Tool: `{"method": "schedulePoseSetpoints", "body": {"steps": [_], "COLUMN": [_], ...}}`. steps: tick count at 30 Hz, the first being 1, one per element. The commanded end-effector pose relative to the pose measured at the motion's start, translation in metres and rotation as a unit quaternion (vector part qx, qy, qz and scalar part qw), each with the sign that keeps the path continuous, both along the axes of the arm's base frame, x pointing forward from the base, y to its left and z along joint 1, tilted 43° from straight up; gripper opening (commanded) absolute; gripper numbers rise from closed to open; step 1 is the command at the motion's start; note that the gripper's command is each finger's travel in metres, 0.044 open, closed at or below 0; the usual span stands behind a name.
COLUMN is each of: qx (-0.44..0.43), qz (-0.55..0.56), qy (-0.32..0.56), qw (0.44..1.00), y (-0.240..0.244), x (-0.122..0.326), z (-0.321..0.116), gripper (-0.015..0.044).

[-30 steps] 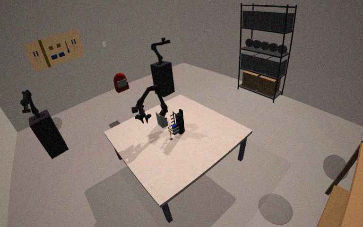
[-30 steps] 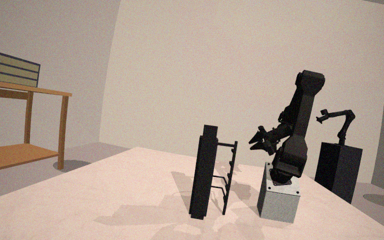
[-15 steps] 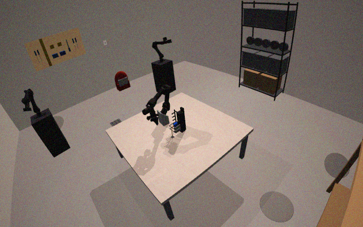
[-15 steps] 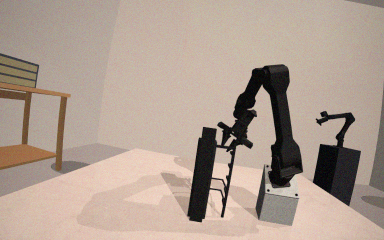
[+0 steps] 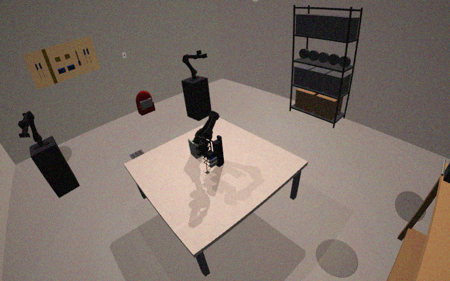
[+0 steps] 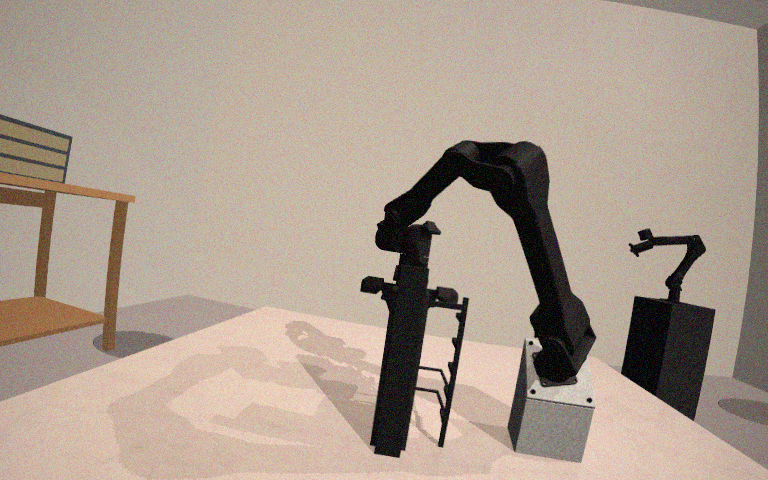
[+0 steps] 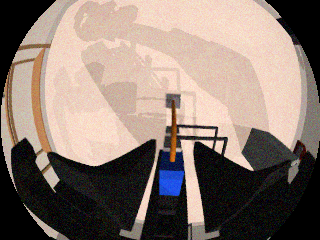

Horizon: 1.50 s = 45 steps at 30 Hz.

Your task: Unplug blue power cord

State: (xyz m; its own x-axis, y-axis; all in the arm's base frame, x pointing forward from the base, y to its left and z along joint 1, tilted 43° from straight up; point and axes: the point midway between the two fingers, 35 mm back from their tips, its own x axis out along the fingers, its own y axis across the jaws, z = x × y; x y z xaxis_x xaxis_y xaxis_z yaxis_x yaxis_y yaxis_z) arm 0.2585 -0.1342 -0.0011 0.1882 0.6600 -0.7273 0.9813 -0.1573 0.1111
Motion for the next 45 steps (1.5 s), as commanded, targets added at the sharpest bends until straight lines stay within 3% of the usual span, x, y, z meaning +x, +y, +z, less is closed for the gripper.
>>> {"method": "schedulePoseSetpoints", "body": {"steps": [1, 29, 45], "qx": [-0.009, -0.008, -0.007], "qz": [0.007, 0.007, 0.007], "qy": [-0.003, -0.003, -0.003], "qw": [1.000, 1.000, 1.000], "y": [-0.002, 0.028, 0.036], "x": [0.000, 0.002, 0.004], "z": [0.004, 0.030, 0.022], "gripper": [0.0160, 0.0160, 0.0160]}}
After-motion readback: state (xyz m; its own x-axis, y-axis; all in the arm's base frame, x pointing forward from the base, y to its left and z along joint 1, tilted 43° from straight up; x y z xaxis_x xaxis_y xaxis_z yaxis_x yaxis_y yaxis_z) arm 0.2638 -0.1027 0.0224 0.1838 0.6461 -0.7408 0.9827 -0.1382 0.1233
